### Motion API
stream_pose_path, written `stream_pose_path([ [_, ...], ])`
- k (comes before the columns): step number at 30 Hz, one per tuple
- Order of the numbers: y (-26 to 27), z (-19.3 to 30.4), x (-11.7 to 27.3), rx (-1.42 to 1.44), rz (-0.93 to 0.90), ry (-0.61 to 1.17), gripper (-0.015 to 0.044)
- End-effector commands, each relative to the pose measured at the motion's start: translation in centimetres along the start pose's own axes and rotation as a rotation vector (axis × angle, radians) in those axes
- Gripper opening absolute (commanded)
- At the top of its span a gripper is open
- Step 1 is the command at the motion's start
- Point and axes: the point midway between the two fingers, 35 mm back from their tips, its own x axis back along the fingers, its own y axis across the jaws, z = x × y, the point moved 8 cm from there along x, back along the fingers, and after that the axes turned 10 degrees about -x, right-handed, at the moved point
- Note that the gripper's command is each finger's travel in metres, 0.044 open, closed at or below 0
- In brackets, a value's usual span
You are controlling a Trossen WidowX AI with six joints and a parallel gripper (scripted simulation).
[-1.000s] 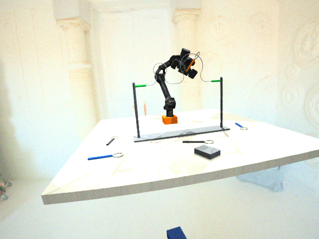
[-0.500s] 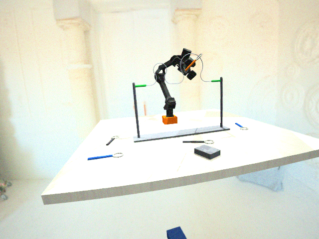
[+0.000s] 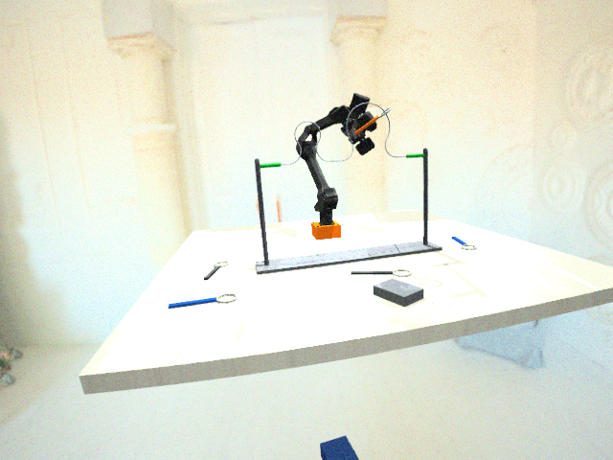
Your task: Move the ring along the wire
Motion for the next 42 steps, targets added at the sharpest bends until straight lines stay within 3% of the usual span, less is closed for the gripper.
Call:
stream_pose_path([
  [1, 0.1, 0.01, -0.04, 0.051, 0.028, 0.004, -0.015],
  [42, 0.33, -0.4, 0.18, 0.523, 0.298, 0.014, -0.015],
])
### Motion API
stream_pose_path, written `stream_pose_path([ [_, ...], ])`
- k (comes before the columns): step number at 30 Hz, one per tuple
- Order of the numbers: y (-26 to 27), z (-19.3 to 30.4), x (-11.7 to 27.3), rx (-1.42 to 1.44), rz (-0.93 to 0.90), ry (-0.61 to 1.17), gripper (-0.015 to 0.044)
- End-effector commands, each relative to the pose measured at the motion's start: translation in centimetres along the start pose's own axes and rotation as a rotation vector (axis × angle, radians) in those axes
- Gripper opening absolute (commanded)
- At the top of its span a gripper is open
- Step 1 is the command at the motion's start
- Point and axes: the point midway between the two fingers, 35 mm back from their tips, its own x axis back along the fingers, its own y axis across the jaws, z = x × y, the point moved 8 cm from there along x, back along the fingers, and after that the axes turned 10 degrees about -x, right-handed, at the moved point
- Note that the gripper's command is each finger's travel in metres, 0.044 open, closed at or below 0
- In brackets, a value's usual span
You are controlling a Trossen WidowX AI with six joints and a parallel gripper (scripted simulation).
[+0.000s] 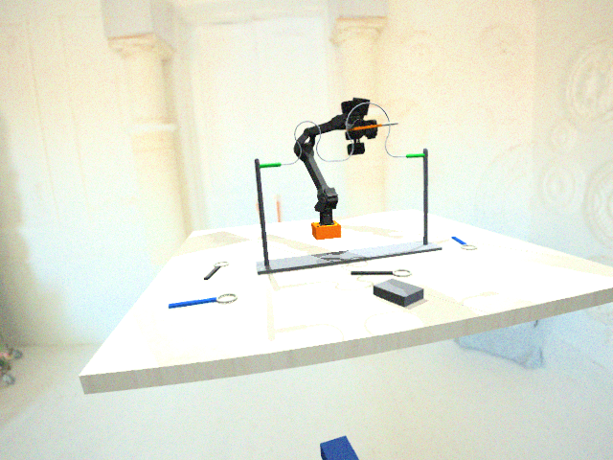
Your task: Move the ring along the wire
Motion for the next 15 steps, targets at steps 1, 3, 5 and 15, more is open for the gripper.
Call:
stream_pose_path([
  [1, 0.12, 0.05, 0.04, 0.049, 0.027, 0.005, -0.015],
  [3, 0.12, 0.02, 0.05, 0.073, 0.04, 0.006, -0.015],
  [5, 0.13, 0.0, 0.06, 0.096, 0.053, 0.006, -0.015],
  [15, 0.18, -0.1, 0.12, 0.212, 0.119, 0.009, -0.015],
])
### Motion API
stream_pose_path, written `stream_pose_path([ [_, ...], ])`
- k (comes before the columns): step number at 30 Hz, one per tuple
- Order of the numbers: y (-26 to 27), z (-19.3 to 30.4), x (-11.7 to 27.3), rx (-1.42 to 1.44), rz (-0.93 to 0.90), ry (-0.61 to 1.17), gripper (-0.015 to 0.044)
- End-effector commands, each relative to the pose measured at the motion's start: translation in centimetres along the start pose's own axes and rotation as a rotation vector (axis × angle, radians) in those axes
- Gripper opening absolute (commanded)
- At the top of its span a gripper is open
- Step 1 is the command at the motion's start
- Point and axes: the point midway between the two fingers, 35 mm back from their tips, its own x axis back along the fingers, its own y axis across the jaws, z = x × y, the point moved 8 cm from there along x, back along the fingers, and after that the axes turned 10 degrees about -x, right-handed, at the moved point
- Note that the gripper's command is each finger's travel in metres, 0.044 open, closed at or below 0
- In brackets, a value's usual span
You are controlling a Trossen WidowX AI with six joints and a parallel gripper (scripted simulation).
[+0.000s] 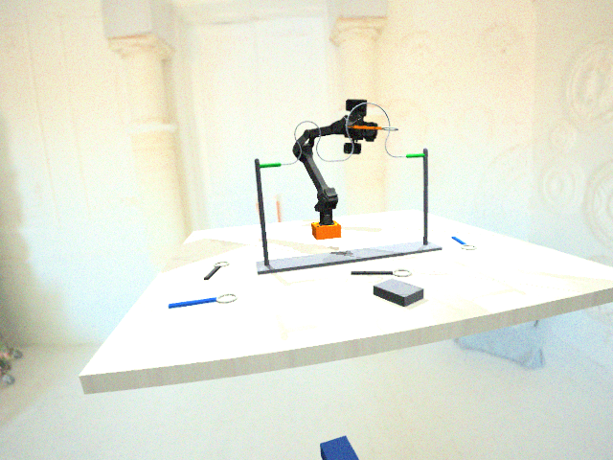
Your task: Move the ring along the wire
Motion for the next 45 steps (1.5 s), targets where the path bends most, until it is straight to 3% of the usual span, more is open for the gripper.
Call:
stream_pose_path([
  [1, 0.1, 0.1, 0.1, 0.048, 0.025, 0.005, -0.015],
  [23, 0.9, 0.2, -0.1, 0.216, 0.121, 0.01, -0.015],
  [45, 4.4, 1.8, -1.0, 0.005, 0.002, 0.006, -0.015],
])
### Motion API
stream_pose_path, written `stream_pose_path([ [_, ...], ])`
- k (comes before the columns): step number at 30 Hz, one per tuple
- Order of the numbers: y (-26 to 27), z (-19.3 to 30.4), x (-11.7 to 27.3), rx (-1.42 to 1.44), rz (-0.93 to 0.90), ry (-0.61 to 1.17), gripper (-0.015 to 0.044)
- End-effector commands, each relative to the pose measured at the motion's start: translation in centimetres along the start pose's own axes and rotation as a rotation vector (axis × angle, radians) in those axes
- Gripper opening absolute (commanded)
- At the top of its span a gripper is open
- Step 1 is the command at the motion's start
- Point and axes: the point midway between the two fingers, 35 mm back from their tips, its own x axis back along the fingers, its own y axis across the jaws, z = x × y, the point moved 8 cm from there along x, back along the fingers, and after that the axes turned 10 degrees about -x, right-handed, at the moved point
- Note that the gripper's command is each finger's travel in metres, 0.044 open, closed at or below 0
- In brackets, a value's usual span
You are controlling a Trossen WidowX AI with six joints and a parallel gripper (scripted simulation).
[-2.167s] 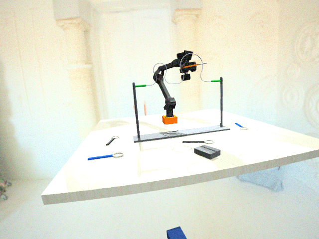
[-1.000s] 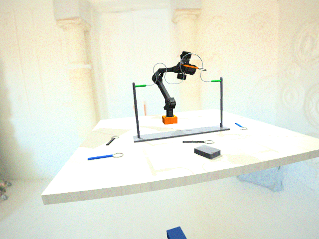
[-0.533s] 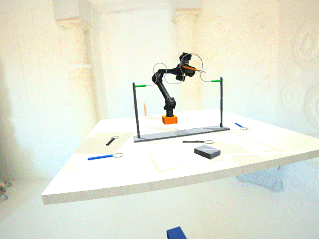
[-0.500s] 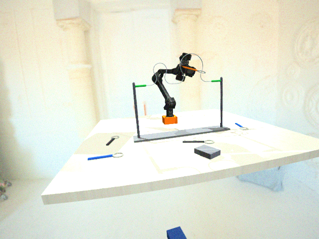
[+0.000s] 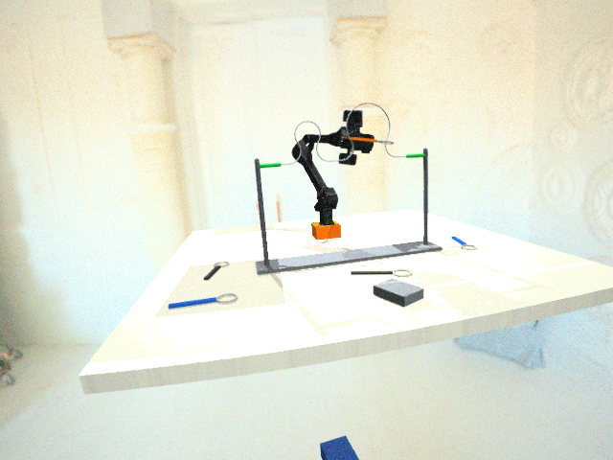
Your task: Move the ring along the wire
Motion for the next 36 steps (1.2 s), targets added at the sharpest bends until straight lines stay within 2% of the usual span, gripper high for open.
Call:
stream_pose_path([
  [1, 1.0, 0.2, -0.1, -0.06, -0.036, -0.003, -0.015],
  [18, 5.4, 0.4, -0.3, -0.39, -0.226, -0.011, -0.015],
  [26, 8.0, 0.4, -1.1, -0.559, -0.312, -0.097, -0.015],
  [36, 10.8, -0.8, -0.5, -0.784, -0.429, -0.107, -0.015],
])
